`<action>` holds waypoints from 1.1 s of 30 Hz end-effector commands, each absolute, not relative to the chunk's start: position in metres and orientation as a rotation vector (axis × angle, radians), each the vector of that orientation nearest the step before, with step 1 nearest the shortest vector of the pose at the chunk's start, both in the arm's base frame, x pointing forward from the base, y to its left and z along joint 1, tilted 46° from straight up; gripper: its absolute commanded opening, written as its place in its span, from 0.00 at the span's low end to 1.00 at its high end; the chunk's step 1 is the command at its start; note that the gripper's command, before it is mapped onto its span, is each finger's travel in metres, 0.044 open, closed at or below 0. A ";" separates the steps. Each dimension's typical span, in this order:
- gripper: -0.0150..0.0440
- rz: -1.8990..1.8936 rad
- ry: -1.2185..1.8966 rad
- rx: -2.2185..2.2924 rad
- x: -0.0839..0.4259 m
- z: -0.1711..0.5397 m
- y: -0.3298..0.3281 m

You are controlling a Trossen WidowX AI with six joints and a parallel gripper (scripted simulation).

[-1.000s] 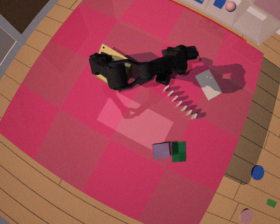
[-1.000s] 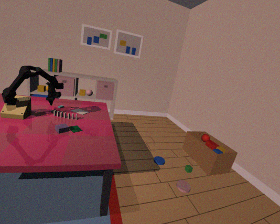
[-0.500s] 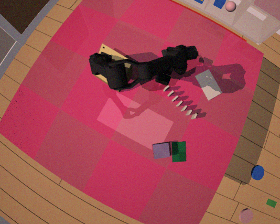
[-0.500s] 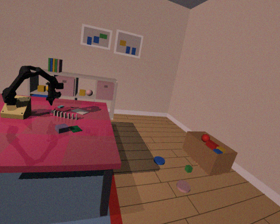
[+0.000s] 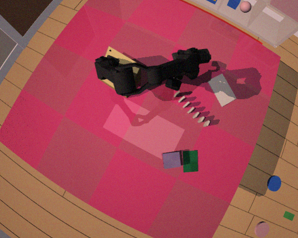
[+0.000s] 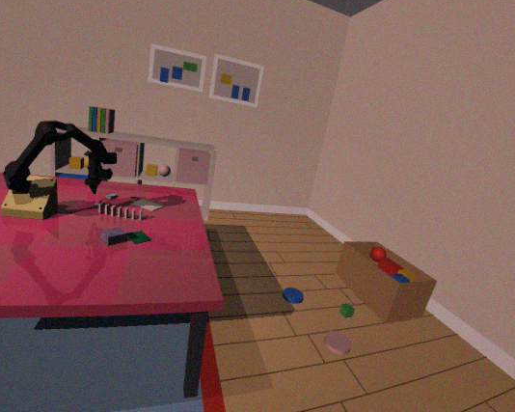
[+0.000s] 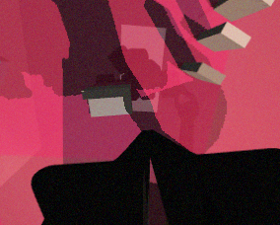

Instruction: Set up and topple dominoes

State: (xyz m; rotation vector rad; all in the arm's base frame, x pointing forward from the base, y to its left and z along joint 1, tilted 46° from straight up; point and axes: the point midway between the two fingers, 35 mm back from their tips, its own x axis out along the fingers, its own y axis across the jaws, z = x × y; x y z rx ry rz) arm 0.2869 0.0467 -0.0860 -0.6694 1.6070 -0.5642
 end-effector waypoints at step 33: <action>0.25 -0.560 1.609 -0.674 0.279 -0.153 0.001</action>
